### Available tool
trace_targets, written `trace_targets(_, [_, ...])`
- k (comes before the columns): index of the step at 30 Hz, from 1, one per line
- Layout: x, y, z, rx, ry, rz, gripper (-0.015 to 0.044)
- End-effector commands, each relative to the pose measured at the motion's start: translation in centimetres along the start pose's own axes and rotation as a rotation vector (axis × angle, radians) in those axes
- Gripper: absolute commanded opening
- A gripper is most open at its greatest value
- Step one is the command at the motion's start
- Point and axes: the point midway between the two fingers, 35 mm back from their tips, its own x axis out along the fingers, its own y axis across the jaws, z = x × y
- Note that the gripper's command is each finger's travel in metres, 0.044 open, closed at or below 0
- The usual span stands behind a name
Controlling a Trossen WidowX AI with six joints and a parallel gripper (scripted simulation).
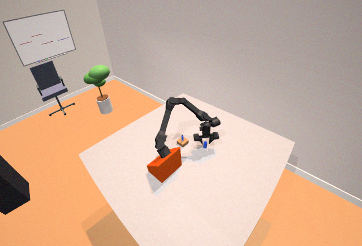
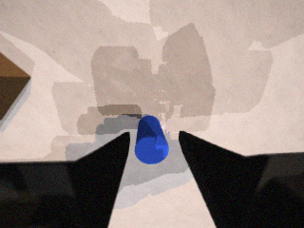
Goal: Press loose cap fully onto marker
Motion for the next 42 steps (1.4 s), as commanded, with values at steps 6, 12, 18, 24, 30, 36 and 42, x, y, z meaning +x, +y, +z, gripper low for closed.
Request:
trace_targets(6, [1.7, 0.4, -0.3, 0.014, 0.002, 0.014, 0.0245])
trace_targets(12, [1.7, 0.4, -0.3, 0.014, 0.002, 0.014, 0.0166])
trace_targets(18, [1.7, 0.4, -0.3, 0.014, 0.002, 0.014, 0.0107])
trace_targets(24, [1.5, 0.2, -0.3, 0.024, -0.002, 0.010, 0.0027])
trace_targets(30, [0.0, 0.0, -0.2, 0.038, -0.005, 0.005, 0.0000])
trace_targets(36, [-1.8, 0.0, -0.2, 0.028, -0.001, 0.006, 0.0000])
trace_targets(42, [-3.7, 0.1, -0.2, 0.018, 0.003, 0.010, 0.0000])
